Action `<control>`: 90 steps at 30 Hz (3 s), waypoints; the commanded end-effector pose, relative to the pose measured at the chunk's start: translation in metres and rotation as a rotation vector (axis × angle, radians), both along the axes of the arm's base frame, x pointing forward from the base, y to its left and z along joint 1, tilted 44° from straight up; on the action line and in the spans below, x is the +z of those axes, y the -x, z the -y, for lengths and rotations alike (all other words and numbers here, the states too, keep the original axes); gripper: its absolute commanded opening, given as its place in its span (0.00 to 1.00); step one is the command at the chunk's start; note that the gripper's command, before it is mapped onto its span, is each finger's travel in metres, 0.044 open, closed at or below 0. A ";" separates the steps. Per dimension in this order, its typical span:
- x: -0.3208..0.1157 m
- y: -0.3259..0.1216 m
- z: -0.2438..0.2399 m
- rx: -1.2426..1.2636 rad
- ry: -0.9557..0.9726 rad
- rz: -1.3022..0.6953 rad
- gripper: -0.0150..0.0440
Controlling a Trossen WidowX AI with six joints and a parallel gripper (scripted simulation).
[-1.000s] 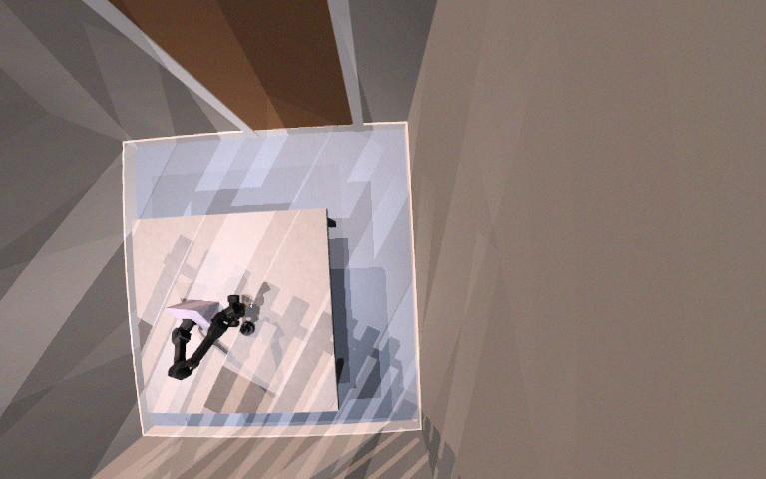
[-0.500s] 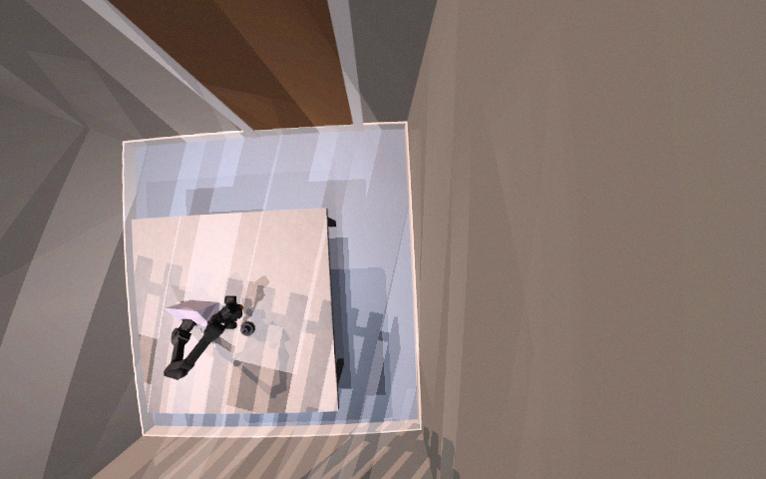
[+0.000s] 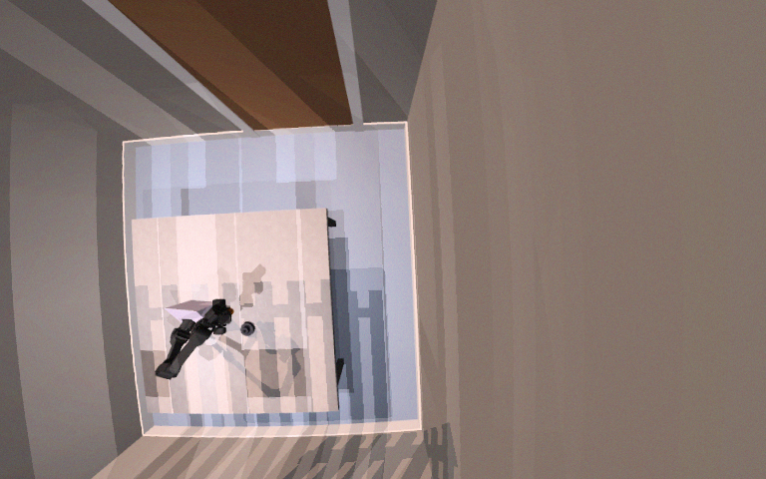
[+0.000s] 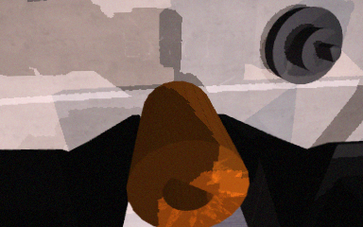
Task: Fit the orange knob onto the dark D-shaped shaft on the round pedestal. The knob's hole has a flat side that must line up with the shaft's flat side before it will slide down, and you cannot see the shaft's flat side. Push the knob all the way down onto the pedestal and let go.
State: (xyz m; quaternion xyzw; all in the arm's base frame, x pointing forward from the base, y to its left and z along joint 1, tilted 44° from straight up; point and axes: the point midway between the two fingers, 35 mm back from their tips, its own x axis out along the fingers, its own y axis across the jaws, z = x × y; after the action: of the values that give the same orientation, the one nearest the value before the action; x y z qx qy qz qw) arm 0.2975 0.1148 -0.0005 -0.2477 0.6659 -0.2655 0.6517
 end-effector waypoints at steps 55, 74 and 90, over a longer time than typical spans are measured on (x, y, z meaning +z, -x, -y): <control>0.070 -0.025 0.143 -0.009 0.011 0.001 0.25; 0.054 -0.025 0.159 -0.013 0.012 0.006 0.25; 0.052 -0.024 0.161 -0.013 0.012 0.006 0.25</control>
State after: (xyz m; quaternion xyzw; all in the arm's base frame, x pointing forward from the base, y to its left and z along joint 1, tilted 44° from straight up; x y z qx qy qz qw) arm 0.3211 -0.0458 0.0511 -0.2441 0.6643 -0.2749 0.6508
